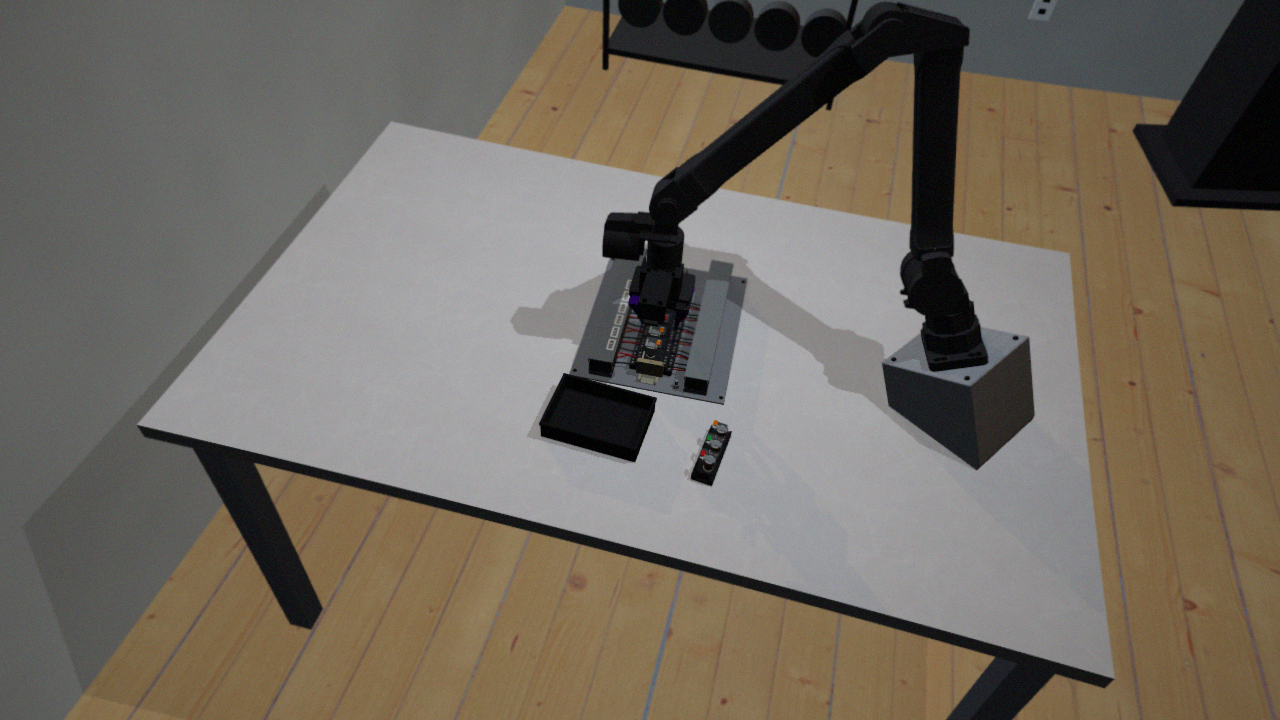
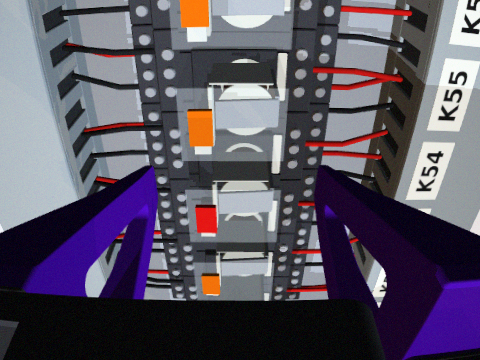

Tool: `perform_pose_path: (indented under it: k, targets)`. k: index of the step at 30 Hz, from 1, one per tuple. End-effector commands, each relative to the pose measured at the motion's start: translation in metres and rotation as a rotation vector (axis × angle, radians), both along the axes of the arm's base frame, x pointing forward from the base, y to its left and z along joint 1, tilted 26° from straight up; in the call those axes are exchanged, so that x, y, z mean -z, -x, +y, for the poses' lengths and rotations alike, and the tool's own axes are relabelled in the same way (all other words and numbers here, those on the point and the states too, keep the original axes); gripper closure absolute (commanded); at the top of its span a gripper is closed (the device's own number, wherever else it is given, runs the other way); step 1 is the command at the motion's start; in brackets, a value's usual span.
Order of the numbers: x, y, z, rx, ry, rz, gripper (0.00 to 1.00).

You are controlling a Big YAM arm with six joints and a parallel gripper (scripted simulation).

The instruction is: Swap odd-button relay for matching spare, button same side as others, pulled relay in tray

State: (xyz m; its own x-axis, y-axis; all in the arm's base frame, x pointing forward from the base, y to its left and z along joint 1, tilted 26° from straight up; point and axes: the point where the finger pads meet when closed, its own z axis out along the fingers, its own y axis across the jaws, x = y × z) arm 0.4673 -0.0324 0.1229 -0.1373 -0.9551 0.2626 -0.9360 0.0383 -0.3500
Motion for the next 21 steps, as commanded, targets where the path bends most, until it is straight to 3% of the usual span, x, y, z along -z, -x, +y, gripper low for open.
perform_pose_path:
  k: [1,21]
  targets:
    - [0.0008,-0.005,-0.0051,-0.005,0.0,-0.01,0.41]
    - [0.0057,-0.0064,-0.0071,-0.005,0.001,-0.01,0.41]
